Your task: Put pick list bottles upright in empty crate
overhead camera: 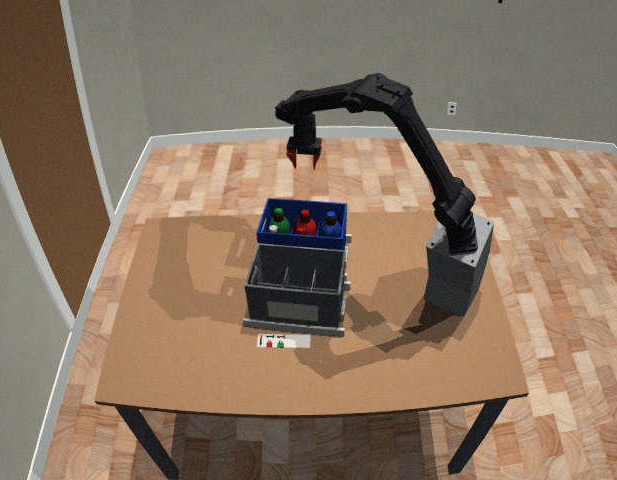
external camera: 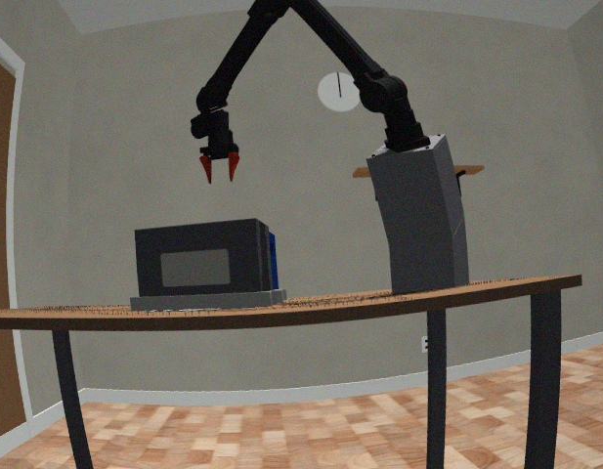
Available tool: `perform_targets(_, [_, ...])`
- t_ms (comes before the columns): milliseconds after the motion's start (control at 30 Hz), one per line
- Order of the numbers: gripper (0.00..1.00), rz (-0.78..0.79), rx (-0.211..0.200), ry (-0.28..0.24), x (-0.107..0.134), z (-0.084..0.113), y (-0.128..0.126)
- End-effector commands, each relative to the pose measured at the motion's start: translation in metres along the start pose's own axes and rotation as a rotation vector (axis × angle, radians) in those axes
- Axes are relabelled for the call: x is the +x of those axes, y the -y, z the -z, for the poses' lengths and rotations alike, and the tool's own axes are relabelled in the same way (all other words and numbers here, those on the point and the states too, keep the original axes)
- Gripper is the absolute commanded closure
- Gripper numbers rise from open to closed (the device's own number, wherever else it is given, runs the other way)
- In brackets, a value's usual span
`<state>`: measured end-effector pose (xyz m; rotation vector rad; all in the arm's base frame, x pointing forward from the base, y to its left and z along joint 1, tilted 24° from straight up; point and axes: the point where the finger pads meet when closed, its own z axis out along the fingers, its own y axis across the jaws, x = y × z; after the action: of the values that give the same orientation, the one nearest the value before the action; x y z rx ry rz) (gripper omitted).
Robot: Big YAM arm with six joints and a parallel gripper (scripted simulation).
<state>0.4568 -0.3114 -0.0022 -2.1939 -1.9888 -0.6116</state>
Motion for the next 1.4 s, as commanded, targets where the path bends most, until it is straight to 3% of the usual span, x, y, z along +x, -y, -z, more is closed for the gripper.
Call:
perform_targets(0, [0.39,0.014,-0.027,0.02,-0.005,0.013,-0.012])
perform_targets(933, [0.39,0.016,-0.044,0.032,-0.02,0.015,-0.016])
perform_targets(967, [0.39,0.069,-0.013,0.01,0.007,-0.003,-0.008])
perform_targets(1000, [0.39,0.11,-0.026,0.021,0.013,0.003,-0.012])
perform_targets(1367, [0.39,0.376,-0.02,0.016,0.045,-0.029,-0.012])
